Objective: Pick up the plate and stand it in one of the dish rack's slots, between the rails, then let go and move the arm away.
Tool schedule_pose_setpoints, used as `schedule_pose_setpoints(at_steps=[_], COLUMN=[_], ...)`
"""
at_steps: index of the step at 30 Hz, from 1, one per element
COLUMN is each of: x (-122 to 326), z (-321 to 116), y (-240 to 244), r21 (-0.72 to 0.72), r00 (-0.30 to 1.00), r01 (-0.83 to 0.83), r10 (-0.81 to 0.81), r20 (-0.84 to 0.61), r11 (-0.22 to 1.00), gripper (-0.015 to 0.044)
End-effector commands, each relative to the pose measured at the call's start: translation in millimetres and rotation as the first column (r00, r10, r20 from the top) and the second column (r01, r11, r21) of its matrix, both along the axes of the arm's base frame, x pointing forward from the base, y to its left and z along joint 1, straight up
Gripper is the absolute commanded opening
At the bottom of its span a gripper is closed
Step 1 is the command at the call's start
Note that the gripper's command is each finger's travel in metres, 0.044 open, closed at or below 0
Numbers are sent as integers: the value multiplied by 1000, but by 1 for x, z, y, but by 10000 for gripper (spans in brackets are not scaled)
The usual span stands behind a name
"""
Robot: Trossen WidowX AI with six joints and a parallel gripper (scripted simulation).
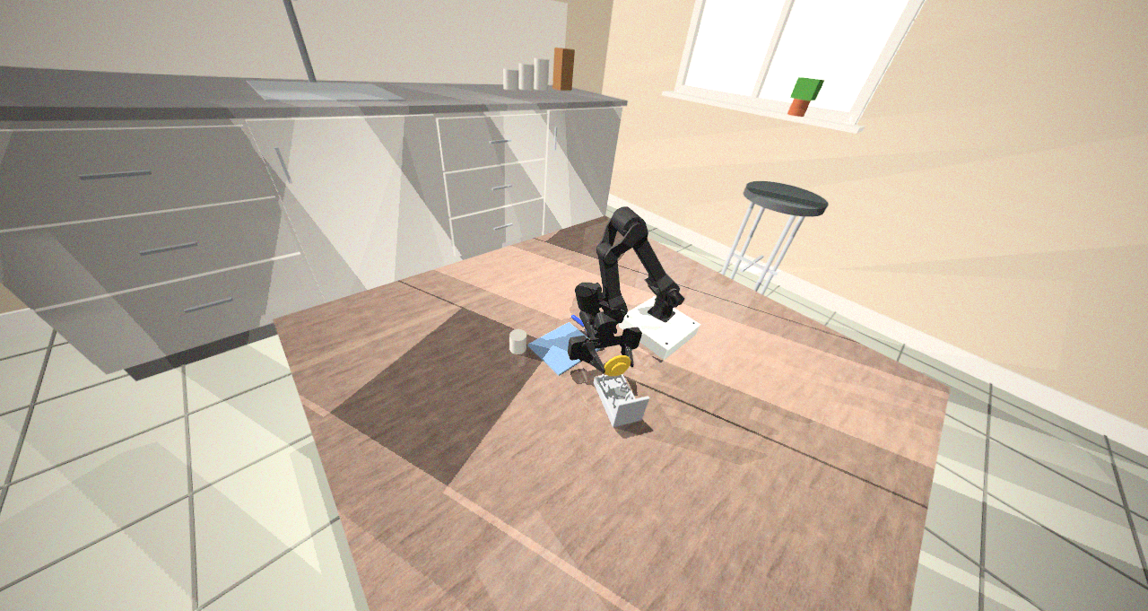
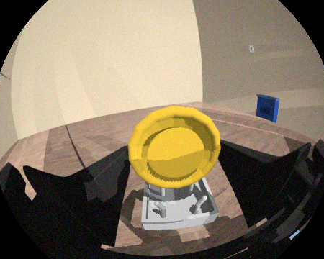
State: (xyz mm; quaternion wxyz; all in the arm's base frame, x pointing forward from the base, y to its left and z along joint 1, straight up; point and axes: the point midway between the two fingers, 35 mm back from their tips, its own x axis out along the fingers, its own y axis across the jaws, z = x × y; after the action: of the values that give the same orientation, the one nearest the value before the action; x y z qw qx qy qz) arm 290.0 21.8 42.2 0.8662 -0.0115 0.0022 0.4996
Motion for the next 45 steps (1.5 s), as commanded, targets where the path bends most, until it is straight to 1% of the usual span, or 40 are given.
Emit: schedule_pose_setpoints(at_steps=[1, 3, 7, 22, 37, 45], x=[4, 5, 5, 3, 3, 3], z=[-8, -10, -29, -24, -24, -24], y=[2, 2, 1, 2, 2, 2], r21=[-10, -10, -14, -5, -8, -8], r00=[1000, 1000, 1000, 1000, 1000, 1000], r01=[1, 1, -1, 0, 0, 0], r10=[-1, -1, 1, 0, 0, 0], r20=[6, 6, 4, -11, -5, -5], r11=[1000, 1000, 1000, 1000, 1000, 1000], gripper=[0, 0, 0, 0, 394, 400])
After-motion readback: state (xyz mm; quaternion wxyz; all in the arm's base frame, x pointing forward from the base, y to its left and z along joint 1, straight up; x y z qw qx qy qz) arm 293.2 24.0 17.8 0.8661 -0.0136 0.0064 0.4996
